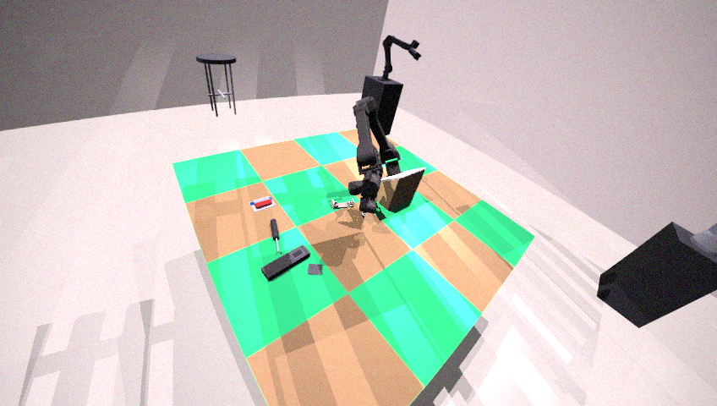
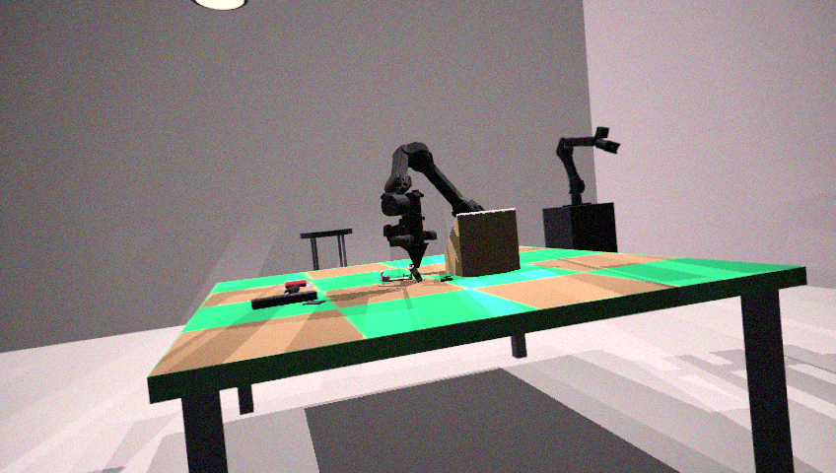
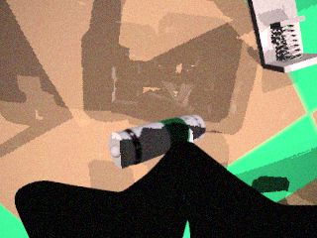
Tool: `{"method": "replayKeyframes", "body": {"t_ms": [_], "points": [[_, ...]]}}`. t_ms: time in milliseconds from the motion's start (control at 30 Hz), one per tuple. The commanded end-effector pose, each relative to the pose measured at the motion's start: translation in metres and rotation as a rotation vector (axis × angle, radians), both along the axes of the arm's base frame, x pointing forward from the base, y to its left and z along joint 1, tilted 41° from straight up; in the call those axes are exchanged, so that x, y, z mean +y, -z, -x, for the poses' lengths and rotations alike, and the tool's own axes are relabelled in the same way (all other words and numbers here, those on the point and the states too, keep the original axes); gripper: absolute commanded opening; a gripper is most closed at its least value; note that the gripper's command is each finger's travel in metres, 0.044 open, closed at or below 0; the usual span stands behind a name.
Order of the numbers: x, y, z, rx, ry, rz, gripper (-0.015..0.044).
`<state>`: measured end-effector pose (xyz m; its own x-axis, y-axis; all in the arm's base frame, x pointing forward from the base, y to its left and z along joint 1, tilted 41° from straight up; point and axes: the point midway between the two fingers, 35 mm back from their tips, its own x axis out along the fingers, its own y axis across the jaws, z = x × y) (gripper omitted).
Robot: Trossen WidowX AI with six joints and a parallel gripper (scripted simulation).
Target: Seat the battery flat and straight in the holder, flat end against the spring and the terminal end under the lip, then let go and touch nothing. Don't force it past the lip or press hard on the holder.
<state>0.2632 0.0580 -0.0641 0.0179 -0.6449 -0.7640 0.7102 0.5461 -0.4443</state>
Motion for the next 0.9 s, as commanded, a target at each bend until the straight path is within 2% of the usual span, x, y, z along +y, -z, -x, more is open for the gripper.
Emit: {"method": "replayKeyframes", "body": {"t_ms": [0,167,467,867], "points": [[0.005,0.004,-0.006,-0.006,0.005,-0.004,0.0000],[0.007,-0.001,-0.005,-0.002,0.000,-0.001,0.0000],[0.057,-0.056,-0.006,-0.005,0.005,-0.007,0.0000],[0.055,-0.054,-0.005,-0.001,-0.002,-0.002,0.0000]]}}
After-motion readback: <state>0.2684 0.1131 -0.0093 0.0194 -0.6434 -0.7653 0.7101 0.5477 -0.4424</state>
